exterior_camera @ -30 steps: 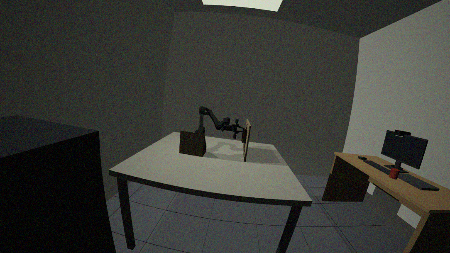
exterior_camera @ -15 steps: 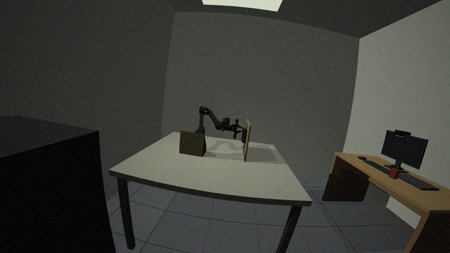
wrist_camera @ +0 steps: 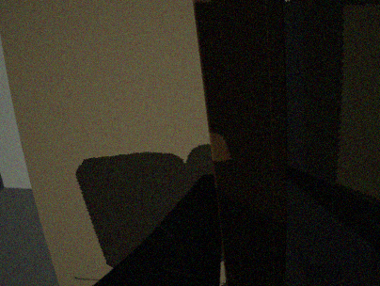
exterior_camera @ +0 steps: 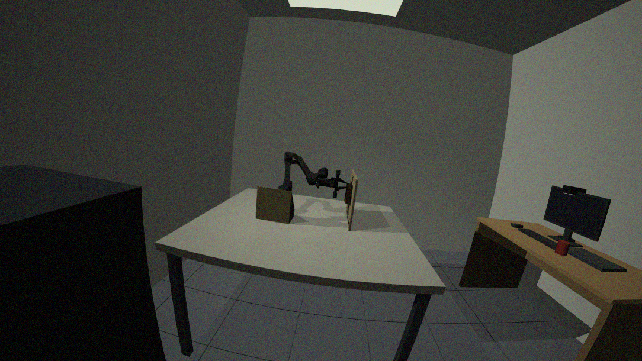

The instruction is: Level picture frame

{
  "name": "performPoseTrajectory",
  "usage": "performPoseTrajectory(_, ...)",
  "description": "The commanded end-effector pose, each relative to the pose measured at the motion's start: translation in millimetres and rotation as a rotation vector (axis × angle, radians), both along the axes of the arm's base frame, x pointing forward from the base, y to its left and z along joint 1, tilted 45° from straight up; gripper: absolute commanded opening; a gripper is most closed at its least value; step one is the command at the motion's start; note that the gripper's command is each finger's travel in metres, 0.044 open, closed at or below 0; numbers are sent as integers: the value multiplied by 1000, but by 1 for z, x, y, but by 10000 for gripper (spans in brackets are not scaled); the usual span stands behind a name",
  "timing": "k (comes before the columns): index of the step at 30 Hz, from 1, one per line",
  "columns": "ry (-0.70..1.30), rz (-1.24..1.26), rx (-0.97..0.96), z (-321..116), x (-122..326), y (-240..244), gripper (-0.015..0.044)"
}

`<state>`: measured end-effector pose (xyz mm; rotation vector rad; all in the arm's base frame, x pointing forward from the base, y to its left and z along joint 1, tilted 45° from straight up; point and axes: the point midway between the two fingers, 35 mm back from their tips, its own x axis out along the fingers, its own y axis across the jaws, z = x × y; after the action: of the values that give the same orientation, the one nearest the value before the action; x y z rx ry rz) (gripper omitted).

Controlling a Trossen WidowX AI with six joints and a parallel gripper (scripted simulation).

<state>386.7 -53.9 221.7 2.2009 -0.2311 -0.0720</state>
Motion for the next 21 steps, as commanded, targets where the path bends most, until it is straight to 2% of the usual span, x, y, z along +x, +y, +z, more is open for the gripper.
performPoseTrajectory(1,-8,-10,4,1,0,-1,0)
performPoseTrajectory(21,-1,-1,0,-3,1,3,0)
